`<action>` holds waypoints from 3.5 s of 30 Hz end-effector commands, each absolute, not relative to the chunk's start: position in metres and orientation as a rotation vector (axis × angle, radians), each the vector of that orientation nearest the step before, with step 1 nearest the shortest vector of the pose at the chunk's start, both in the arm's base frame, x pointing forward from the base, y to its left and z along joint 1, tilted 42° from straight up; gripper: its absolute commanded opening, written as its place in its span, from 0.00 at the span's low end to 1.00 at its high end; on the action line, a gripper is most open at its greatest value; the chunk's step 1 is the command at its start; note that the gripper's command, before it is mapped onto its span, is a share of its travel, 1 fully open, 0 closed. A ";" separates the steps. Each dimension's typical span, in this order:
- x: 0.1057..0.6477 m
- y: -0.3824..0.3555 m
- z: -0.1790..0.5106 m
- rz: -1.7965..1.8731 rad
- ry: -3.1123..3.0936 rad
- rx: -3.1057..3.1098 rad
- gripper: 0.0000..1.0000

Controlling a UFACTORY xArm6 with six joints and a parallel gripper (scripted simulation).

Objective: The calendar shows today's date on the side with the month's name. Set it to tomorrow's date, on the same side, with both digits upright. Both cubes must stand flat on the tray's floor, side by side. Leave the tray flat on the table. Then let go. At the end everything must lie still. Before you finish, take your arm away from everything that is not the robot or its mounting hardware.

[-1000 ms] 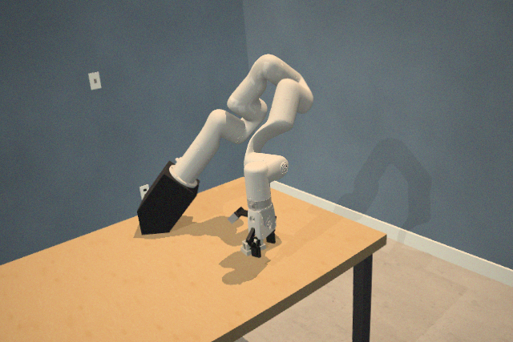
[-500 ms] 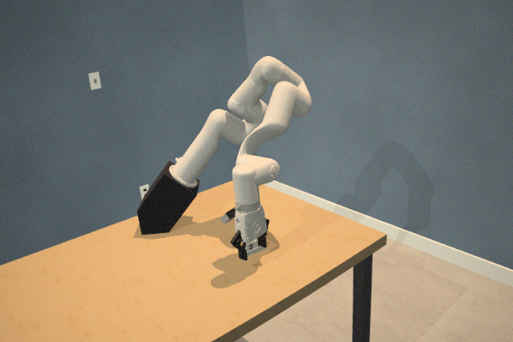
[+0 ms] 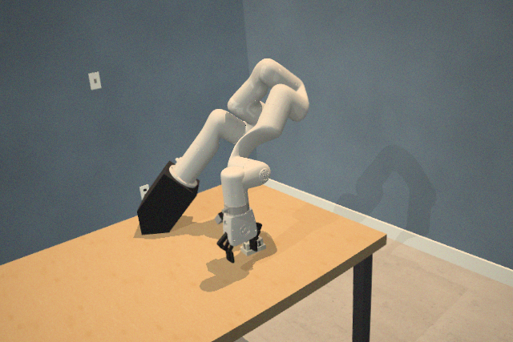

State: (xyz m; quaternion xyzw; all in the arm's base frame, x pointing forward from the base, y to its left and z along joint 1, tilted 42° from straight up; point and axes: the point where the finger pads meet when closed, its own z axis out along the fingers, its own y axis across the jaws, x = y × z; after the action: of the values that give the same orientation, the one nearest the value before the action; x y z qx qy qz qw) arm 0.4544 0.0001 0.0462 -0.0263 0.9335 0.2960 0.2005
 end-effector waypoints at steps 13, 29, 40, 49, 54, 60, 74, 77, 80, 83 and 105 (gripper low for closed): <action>0.465 0.010 0.024 0.828 2.609 -0.068 1.00; 0.469 0.016 0.016 0.828 2.609 -0.068 1.00; 0.469 0.016 0.016 0.828 2.609 -0.068 1.00; 0.469 0.016 0.016 0.828 2.609 -0.068 1.00; 0.469 0.016 0.016 0.828 2.609 -0.068 1.00; 0.469 0.016 0.016 0.828 2.609 -0.068 1.00; 0.469 0.016 0.016 0.828 2.609 -0.068 1.00; 0.469 0.016 0.016 0.828 2.609 -0.068 1.00; 0.469 0.016 0.016 0.828 2.609 -0.068 1.00; 0.469 0.016 0.016 0.828 2.609 -0.068 1.00; 0.469 0.016 0.016 0.828 2.609 -0.068 1.00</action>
State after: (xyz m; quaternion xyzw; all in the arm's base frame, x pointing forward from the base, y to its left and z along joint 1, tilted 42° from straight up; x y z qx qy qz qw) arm 0.4682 0.0168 0.0150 -0.0247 0.9336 0.2967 0.1995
